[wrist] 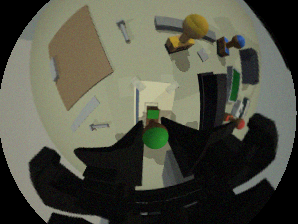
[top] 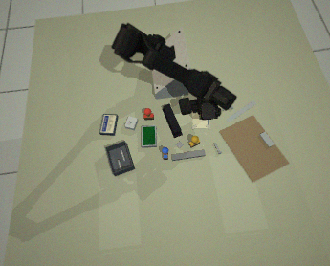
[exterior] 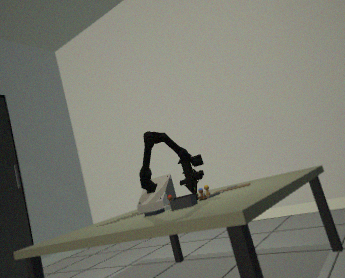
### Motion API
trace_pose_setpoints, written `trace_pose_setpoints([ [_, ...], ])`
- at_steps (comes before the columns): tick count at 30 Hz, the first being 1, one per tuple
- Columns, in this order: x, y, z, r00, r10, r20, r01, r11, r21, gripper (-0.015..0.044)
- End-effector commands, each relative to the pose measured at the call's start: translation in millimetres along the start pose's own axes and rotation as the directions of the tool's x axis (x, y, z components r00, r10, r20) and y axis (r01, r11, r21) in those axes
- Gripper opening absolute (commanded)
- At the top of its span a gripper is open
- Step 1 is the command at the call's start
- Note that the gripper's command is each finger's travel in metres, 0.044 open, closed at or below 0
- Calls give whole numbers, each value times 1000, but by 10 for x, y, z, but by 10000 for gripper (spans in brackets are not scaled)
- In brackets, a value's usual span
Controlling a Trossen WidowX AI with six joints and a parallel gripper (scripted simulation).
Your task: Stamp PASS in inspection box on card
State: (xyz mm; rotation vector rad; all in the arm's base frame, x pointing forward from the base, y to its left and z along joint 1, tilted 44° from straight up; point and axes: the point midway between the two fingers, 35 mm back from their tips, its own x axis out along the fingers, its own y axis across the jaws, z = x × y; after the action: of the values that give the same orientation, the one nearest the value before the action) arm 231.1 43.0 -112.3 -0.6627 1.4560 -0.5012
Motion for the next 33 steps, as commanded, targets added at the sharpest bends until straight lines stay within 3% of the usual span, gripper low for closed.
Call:
trace_pose_setpoints([
  [1,-23,6,12,1000,4,1,-4,1000,6,0],
  [33,-426,27,41,1000,7,1,-7,1000,5,0],
])
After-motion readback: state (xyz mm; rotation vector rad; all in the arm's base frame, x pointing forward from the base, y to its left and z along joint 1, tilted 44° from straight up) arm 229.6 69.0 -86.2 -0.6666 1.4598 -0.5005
